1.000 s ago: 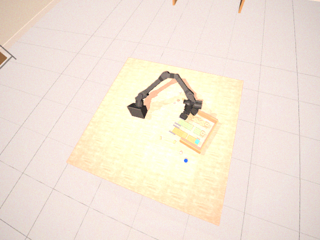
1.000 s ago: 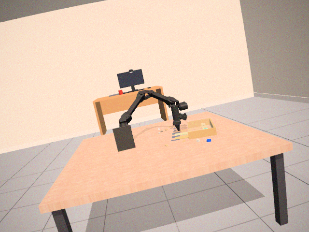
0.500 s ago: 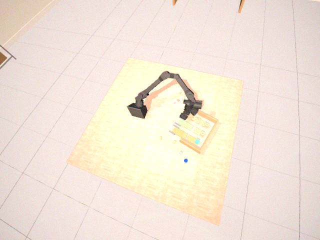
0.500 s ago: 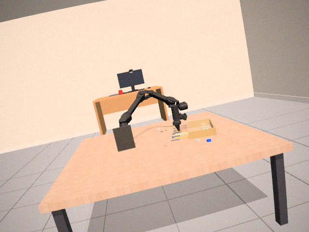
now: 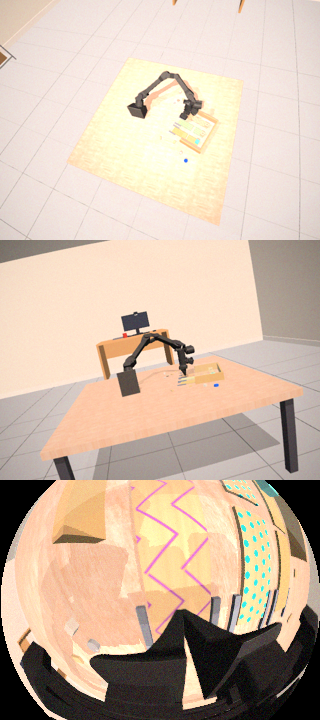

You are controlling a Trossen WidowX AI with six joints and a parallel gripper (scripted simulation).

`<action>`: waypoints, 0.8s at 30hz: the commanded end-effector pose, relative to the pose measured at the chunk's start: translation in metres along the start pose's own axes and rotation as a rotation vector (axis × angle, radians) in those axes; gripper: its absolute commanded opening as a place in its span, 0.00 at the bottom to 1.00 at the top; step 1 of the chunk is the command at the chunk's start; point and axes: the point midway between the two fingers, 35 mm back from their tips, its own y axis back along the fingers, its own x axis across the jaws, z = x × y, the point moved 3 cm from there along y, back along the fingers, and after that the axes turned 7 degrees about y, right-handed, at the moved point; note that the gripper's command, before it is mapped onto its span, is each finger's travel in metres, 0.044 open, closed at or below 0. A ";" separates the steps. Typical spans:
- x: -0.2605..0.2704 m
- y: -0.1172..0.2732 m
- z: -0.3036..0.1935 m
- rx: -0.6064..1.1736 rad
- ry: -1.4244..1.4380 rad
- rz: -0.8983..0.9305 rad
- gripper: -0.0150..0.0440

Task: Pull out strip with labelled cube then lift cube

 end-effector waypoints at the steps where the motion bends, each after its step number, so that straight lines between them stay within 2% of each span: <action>1: 0.000 -0.002 0.000 -0.001 0.000 -0.002 0.25; 24: 0.002 -0.003 -0.015 0.000 -0.001 -0.002 0.25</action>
